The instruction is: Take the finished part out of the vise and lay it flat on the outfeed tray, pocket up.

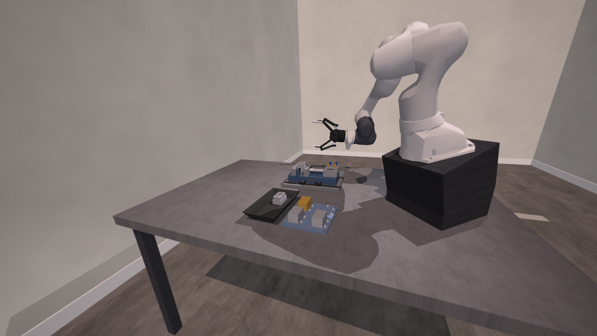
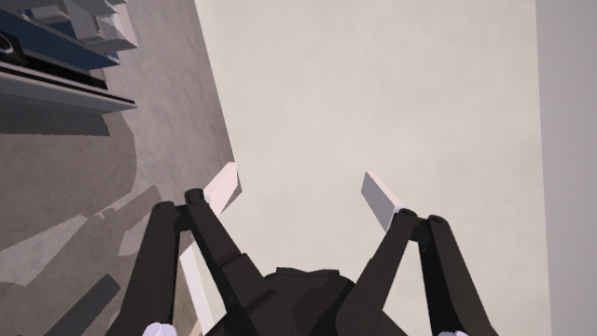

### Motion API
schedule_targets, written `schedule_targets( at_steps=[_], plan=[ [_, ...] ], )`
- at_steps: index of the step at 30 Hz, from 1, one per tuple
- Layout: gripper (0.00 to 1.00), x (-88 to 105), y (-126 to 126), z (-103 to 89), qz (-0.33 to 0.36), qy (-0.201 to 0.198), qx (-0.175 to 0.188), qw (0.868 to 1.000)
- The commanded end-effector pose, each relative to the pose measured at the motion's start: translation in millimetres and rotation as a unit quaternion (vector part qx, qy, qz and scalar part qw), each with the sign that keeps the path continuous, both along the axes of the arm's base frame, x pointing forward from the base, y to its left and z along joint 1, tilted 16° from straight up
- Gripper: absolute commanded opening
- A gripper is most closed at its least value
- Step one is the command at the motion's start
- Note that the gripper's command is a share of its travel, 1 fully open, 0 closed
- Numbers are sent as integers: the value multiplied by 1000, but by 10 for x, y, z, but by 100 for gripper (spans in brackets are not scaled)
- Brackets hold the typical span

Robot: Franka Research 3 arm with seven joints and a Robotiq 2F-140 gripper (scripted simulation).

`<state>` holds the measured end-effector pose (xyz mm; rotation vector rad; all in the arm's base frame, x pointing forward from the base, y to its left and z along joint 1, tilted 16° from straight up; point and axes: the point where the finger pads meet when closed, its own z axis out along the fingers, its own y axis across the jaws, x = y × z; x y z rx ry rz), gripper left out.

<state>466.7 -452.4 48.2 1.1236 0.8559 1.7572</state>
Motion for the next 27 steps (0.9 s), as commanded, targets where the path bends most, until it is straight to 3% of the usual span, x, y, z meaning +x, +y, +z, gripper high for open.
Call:
schedule_targets(
  at_steps=[1,18,19,21,27],
  plan=[
    [100,0,-1,1,0,0,0,1000],
    [100,-3,-4,13,0,0,0,1000],
    [100,-17,-24,82,0,-1,0,1000],
    [100,-89,-98,408,-1,-3,0,1000],
    [100,-224,-143,941,0,0,0,1000]
  ],
)
